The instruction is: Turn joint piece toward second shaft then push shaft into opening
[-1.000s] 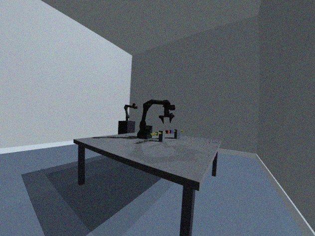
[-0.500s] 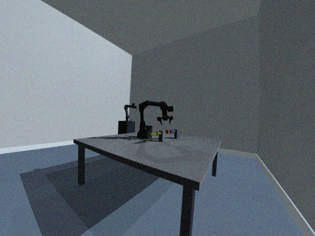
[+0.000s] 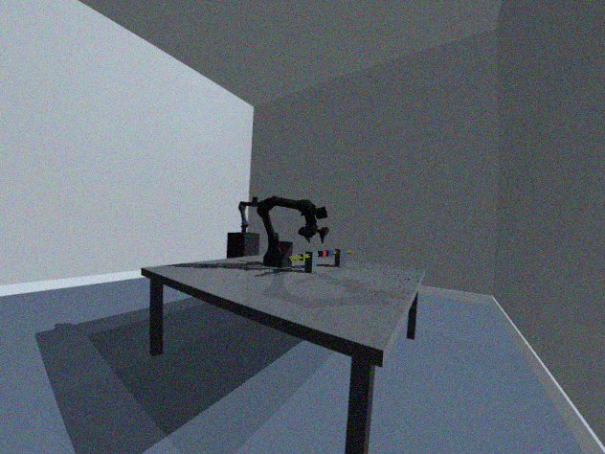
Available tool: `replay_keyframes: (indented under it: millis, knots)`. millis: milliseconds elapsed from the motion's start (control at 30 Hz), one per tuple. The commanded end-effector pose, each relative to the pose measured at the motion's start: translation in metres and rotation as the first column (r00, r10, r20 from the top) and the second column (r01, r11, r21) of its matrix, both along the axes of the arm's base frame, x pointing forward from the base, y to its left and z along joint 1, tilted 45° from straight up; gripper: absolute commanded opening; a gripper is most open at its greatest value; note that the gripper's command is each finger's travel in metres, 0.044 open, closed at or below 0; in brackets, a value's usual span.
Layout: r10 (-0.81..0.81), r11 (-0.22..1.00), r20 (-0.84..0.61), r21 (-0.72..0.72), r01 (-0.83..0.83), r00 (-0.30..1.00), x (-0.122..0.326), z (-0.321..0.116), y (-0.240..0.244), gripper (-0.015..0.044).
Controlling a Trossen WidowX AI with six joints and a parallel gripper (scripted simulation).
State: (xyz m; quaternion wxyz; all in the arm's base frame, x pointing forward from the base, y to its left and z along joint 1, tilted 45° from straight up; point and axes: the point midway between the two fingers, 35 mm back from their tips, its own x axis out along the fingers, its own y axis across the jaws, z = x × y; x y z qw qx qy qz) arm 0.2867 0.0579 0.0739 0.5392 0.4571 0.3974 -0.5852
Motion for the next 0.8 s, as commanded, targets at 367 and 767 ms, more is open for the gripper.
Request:
replay_keyframes:
  millis: [367, 767]
  knots:
    - [0.131, 0.991, -0.029, -0.037, -0.132, 0.991, 0.009, 0.041, -0.046, 0.0440]
    - [0.424, 0.883, -0.221, -0.112, -0.455, 0.878, -0.013, 0.136, -0.148, 0.0440]
